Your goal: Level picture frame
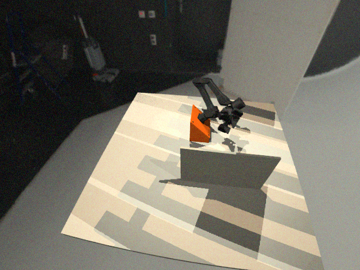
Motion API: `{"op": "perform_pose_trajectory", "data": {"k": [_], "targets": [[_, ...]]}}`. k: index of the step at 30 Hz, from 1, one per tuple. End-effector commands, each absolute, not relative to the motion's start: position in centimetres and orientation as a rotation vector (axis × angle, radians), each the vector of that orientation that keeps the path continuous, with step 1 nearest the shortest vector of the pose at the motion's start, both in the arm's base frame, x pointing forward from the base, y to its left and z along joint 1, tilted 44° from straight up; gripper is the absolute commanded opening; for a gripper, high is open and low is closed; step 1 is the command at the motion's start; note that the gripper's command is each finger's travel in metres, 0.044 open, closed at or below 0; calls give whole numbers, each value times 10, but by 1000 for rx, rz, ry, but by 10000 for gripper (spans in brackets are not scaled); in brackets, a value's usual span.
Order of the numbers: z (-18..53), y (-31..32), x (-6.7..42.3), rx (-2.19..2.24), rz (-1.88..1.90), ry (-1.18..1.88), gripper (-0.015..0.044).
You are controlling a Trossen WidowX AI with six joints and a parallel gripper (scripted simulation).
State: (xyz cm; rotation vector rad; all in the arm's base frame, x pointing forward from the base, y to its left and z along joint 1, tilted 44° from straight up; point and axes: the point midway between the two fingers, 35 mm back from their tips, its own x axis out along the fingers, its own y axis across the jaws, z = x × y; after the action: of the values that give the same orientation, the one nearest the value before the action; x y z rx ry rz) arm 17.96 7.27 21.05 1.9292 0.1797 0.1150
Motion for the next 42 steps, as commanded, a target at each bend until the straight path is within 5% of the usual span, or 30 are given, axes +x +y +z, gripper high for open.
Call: {"op": "perform_pose_trajectory", "data": {"k": [1, 32, 42], "targets": [[211, 72, 179, 1925, 114, 176, 260], [211, 73, 180, 1930, 115, 180, 260], [196, 100, 222, 2000, 111, 183, 260]]}}
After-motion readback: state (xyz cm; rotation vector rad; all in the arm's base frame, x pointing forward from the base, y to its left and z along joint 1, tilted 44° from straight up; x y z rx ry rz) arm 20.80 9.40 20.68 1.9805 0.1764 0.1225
